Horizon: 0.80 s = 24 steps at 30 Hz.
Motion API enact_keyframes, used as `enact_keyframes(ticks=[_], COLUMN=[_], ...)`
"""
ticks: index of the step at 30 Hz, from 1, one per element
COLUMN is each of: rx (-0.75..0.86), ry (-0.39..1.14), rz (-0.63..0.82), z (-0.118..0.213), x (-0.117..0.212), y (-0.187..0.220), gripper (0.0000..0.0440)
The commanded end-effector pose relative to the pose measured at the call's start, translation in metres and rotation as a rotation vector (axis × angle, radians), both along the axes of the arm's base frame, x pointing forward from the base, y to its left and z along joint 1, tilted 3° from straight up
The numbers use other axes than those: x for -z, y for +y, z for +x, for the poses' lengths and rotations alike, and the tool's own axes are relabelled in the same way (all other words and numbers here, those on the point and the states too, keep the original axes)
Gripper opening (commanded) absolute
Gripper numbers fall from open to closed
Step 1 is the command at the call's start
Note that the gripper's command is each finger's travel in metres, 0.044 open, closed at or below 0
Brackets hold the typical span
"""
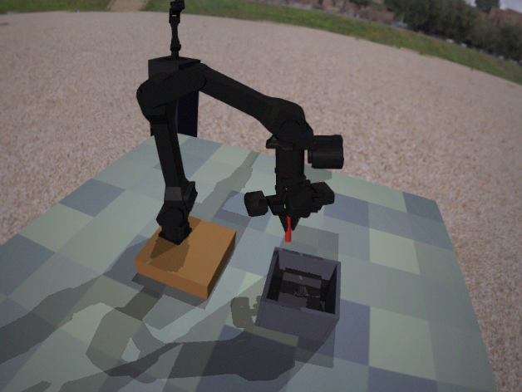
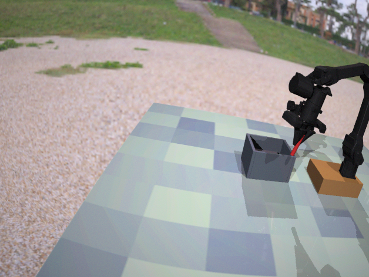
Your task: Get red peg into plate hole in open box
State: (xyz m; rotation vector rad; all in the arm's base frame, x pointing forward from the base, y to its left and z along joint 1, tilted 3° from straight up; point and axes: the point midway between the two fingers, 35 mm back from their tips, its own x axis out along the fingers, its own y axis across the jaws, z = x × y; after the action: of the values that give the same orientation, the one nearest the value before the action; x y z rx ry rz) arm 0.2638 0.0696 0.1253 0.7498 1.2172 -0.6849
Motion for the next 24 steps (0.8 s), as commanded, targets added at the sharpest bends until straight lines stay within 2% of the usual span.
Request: enact_keyframes(ticks=[1, 24], rx=[0.015, 0.134], ry=[-0.011, -0.035], rz=[-0.008, 0.002], z=[0.01, 0.062], x=[-0.002, 0.014], y=[-0.01, -0.075], gripper=[0.0, 0.0008])
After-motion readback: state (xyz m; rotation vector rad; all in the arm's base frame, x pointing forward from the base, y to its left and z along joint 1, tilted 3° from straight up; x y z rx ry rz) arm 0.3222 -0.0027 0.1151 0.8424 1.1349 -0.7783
